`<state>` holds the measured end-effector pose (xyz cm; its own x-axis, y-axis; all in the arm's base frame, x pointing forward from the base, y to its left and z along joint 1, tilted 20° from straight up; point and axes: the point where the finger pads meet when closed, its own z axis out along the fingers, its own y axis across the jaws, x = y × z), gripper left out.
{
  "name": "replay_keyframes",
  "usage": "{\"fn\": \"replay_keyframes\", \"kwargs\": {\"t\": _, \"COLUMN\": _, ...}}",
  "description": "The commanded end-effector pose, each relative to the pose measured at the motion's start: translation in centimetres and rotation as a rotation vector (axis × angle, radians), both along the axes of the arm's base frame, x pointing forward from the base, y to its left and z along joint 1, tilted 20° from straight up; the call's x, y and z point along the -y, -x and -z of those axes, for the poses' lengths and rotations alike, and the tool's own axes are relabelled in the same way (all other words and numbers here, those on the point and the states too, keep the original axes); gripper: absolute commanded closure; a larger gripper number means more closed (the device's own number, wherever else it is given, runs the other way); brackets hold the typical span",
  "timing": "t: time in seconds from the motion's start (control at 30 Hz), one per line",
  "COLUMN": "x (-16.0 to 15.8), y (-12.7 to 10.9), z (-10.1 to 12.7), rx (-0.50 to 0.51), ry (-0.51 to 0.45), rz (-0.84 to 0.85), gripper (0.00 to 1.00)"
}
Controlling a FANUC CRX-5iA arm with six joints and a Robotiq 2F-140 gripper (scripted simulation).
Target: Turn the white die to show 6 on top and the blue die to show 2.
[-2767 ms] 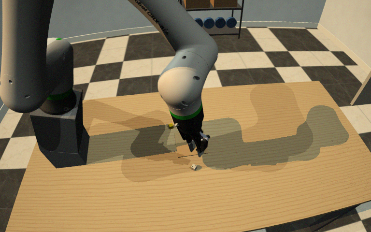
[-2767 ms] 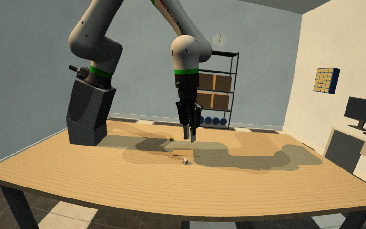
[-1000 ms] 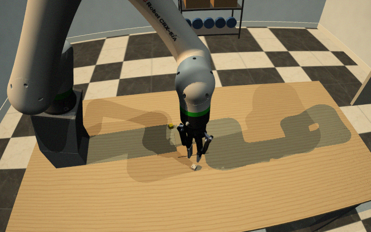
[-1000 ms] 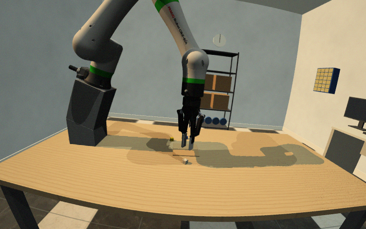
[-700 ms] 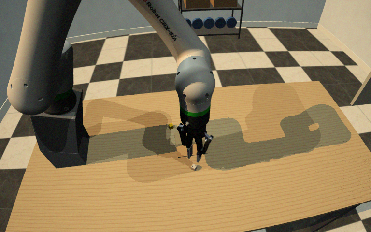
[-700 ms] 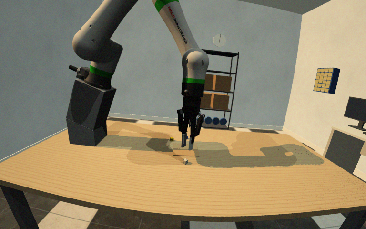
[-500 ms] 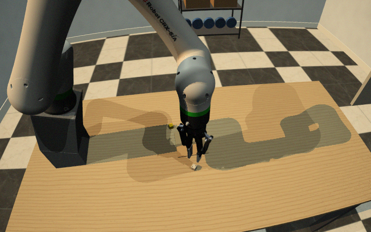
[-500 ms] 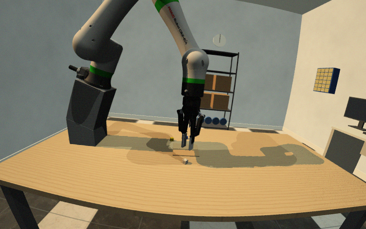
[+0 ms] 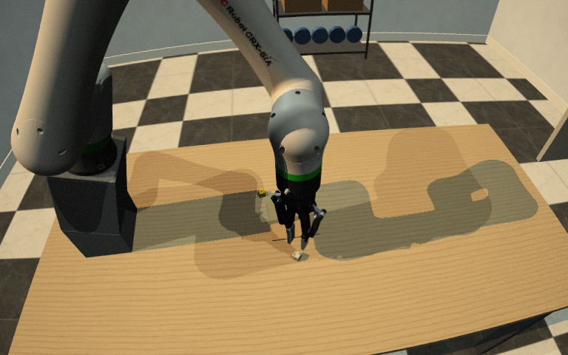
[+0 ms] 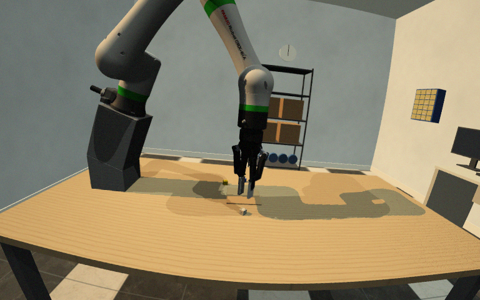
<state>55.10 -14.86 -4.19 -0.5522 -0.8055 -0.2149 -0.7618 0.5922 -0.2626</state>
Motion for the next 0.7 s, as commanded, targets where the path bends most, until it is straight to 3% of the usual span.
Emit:
{"fn": "replay_keyframes", "kwargs": {"t": 0.0, "x": 0.0, "y": -0.1, "z": 0.3, "rx": 0.000, "ry": 0.000, "rz": 0.000, "gripper": 0.79}}
{"fn": "replay_keyframes", "kwargs": {"t": 0.67, "x": 0.0, "y": -1.0, "z": 2.8, "rx": 0.000, "ry": 0.000, "rz": 0.000, "gripper": 0.79}}
